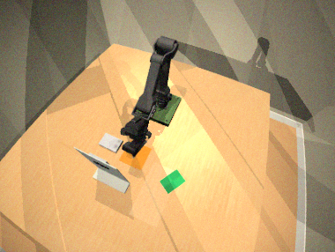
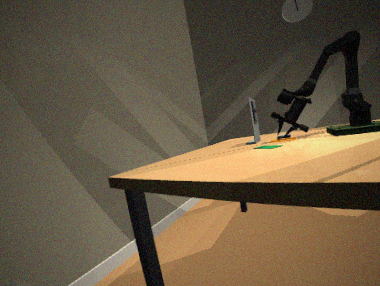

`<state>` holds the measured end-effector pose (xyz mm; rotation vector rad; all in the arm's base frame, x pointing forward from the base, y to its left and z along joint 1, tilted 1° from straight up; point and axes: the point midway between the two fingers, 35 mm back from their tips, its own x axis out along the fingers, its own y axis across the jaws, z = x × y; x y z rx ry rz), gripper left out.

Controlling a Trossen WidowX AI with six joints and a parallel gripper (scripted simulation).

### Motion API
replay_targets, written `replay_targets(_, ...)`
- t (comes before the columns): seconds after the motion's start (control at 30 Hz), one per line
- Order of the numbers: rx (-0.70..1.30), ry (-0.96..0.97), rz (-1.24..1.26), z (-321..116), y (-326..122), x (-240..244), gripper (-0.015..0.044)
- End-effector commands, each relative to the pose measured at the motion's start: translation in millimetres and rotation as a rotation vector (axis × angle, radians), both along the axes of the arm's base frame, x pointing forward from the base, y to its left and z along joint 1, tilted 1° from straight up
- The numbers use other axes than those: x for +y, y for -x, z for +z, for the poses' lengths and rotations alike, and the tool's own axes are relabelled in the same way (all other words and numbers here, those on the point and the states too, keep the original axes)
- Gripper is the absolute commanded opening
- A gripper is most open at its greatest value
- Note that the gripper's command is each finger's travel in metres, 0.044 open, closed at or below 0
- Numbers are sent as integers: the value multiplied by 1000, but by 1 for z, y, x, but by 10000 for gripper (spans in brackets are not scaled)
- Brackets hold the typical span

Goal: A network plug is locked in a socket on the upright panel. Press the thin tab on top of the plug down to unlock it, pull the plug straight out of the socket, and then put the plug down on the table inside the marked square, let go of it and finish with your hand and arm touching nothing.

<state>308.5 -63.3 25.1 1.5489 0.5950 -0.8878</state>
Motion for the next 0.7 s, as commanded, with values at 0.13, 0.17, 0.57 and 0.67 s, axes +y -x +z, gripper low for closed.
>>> replay_targets(0.13,1,0,0,3,2,0,156)
replay_targets(0.17,1,0,0,4,2,0,156)
replay_targets(0.57,3,0,-3,13,9,0,156)
replay_targets(0.67,4,-1,-3,15,11,0,156)
